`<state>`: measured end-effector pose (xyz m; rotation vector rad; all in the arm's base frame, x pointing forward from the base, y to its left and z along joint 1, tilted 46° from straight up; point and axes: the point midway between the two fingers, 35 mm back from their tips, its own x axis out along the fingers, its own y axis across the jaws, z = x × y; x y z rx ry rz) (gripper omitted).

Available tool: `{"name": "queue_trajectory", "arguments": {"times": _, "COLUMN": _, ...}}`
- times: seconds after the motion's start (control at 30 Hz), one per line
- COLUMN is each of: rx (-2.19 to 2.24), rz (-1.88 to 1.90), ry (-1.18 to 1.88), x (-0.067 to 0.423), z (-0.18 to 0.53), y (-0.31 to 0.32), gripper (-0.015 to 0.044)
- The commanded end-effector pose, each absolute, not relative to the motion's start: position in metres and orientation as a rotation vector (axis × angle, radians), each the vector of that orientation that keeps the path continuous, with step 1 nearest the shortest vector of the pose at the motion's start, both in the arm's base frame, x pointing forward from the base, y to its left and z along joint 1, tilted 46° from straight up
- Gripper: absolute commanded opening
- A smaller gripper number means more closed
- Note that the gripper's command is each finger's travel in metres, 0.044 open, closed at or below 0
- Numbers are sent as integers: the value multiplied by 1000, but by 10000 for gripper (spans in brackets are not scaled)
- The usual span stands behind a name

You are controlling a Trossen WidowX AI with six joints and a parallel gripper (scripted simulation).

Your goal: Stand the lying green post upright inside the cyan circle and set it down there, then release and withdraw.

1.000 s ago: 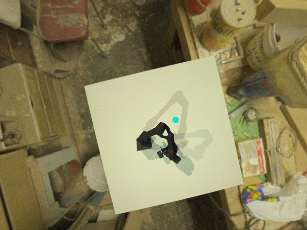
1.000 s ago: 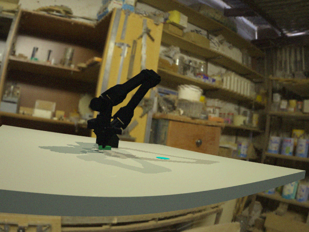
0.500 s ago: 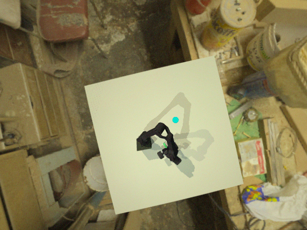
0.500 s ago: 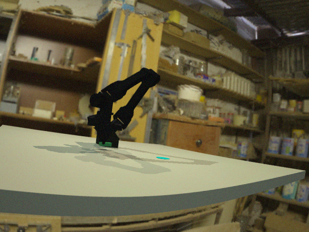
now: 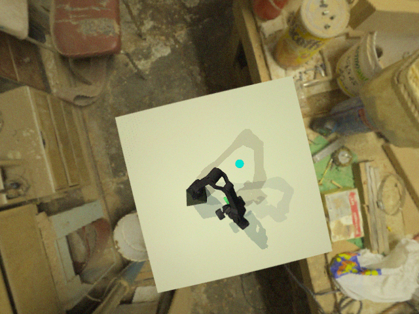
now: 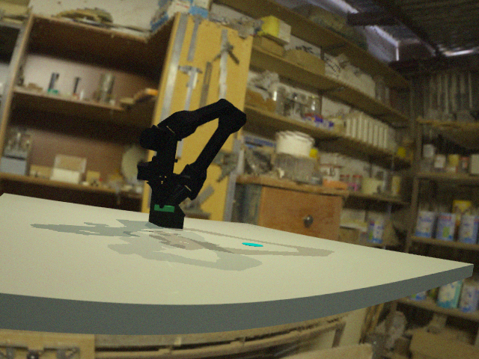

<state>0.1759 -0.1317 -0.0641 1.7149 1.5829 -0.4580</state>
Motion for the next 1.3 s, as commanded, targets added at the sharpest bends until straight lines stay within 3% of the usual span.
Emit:
{"name": "queue_trajectory", "arguments": {"times": 0.0, "rx": 1706, "rz": -458, "ry": 1579, "x": 174, "z": -55, "y": -142, "gripper": 23}}
{"name": "queue_trajectory", "arguments": {"times": 0.53, "rx": 1706, "rz": -453, "ry": 1582, "x": 162, "z": -22, "y": -167, "gripper": 23}}
{"name": "queue_trajectory", "arguments": {"times": 1.27, "rx": 1557, "rz": -337, "ry": 1565, "x": 207, "z": 11, "y": -164, "gripper": 23}}
